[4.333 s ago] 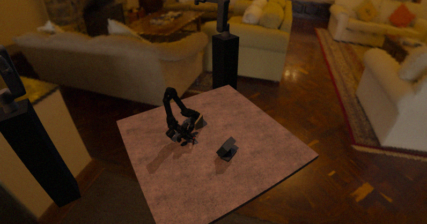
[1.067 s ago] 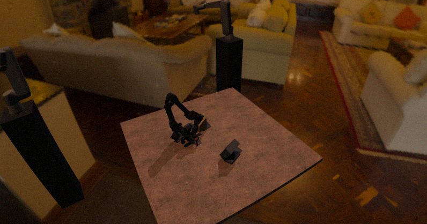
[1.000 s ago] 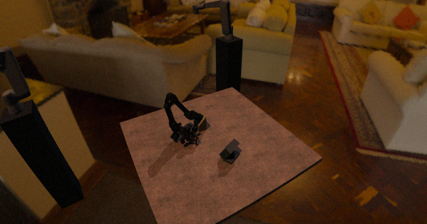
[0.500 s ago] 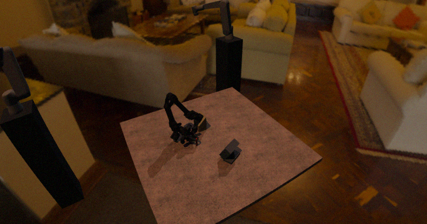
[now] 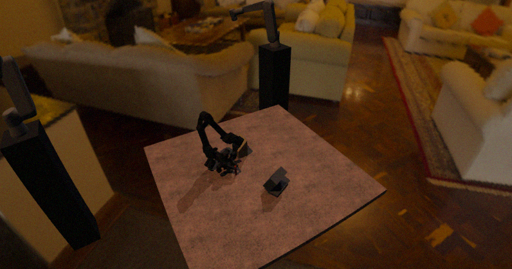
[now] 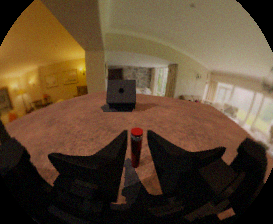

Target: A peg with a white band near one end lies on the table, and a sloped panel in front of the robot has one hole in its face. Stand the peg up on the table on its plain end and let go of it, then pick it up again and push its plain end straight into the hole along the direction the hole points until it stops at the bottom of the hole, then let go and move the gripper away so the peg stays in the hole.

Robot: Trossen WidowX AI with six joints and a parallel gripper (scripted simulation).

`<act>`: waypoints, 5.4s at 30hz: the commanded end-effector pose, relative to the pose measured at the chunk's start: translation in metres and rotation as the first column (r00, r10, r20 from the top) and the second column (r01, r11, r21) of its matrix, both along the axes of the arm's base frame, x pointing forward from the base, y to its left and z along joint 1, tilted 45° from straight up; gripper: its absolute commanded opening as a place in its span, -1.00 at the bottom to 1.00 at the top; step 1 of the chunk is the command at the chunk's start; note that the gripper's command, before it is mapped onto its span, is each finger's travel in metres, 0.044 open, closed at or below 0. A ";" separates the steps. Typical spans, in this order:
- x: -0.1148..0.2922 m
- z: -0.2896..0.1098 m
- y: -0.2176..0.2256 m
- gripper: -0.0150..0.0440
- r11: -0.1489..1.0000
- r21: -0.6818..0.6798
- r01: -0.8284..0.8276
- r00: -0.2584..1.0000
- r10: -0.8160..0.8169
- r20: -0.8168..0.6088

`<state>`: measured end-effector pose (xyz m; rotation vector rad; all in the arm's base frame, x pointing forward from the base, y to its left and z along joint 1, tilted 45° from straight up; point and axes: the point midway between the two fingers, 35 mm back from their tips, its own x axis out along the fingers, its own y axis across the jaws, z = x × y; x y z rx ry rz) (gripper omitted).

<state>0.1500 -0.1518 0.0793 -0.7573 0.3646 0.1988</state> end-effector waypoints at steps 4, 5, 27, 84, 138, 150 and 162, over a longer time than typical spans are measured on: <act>0.000 0.000 0.000 -0.05 1.000 0.000 0.000 1.000 0.000 -0.001; 0.000 0.000 0.000 -0.05 1.000 0.000 0.000 1.000 0.000 -0.001; 0.000 0.000 0.000 1.00 1.000 0.000 0.000 1.000 0.000 -0.001; 0.011 0.045 0.090 1.00 0.895 0.101 0.434 0.667 -0.244 -0.704; 0.032 0.034 0.047 1.00 0.573 -0.696 0.432 0.230 -0.817 -0.529; 0.031 0.021 0.034 1.00 0.576 -0.693 0.433 0.231 -0.814 -0.532; 0.029 0.007 0.020 1.00 0.576 -0.693 0.433 0.232 -0.815 -0.532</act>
